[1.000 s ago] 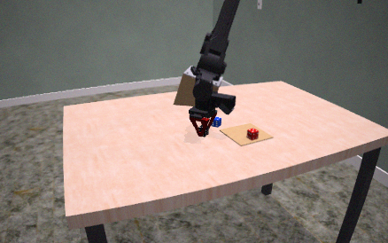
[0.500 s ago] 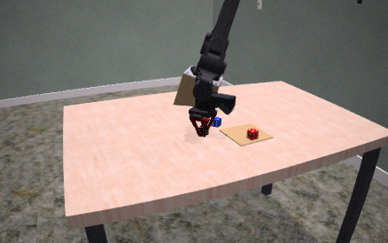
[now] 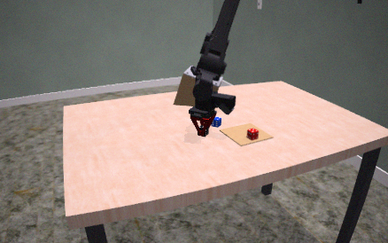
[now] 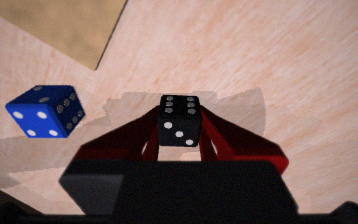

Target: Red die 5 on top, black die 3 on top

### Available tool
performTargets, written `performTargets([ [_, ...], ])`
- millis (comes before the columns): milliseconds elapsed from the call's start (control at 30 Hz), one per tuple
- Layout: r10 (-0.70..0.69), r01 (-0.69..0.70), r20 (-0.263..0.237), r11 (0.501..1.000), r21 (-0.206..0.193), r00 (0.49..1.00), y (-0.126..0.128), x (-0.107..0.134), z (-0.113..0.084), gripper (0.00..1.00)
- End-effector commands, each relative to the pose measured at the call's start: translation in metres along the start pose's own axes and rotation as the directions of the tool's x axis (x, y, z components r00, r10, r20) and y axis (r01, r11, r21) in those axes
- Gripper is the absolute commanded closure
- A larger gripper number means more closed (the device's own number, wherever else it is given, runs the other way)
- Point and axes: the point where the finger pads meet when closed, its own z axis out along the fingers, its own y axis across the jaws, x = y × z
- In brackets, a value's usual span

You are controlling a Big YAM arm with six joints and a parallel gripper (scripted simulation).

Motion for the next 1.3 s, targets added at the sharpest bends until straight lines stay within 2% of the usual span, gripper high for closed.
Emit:
performTargets([
  [0,-0.011,0.011,0.008,1.000,0.015,1.000,-0.004,-0.007,0.000,0.75],
  [967,-0.011,0.011,0.008,1.000,0.016,1.000,-0.004,-0.007,0.000,0.75],
  [1200,-0.010,0.009,0.018,0.999,0.046,1.000,-0.019,-0.007,-0.035,0.75],
  [1267,-0.010,0.009,0.018,0.999,0.046,1.000,-0.019,-0.007,-0.035,0.75],
])
